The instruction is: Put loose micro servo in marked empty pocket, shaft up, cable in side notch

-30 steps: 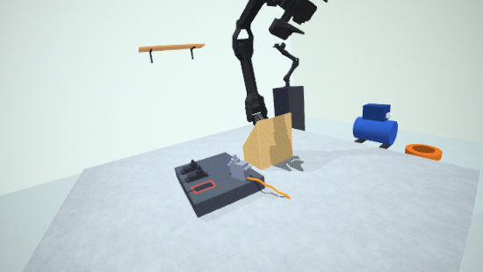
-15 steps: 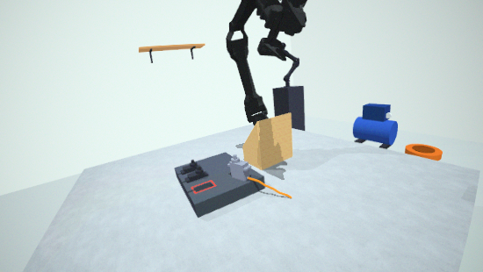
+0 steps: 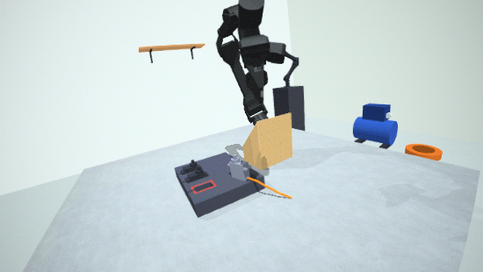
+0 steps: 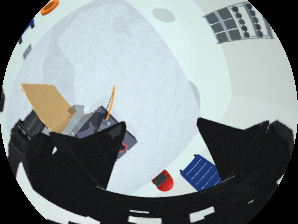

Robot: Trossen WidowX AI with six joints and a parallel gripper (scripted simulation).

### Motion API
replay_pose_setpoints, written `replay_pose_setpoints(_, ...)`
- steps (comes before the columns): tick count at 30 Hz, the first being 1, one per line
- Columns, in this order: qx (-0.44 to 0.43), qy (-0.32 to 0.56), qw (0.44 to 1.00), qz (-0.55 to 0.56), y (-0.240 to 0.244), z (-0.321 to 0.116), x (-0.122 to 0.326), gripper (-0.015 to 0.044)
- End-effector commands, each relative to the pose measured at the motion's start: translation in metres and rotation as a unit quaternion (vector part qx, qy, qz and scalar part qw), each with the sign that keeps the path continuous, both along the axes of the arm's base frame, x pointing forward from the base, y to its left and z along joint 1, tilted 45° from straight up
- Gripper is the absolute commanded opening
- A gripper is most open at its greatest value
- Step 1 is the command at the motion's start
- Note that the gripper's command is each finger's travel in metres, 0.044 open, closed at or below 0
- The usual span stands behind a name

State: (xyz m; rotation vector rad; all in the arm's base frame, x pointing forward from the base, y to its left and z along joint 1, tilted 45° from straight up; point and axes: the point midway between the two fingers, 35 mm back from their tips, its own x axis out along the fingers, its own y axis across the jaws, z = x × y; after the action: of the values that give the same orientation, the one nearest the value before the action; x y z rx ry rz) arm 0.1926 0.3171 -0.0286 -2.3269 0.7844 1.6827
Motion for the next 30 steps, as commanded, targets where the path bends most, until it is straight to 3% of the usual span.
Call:
replay_pose_setpoints(1, -0.027, -0.013, 0.998, -0.059, -0.032, -0.011, 0.011, 0.044)
replay_pose_setpoints(21, -0.158, -0.101, 0.922, -0.338, -0.198, -0.043, 0.02, 0.044)
replay_pose_setpoints(30, -0.163, -0.104, 0.918, -0.346, -0.212, -0.054, 0.017, 0.044)
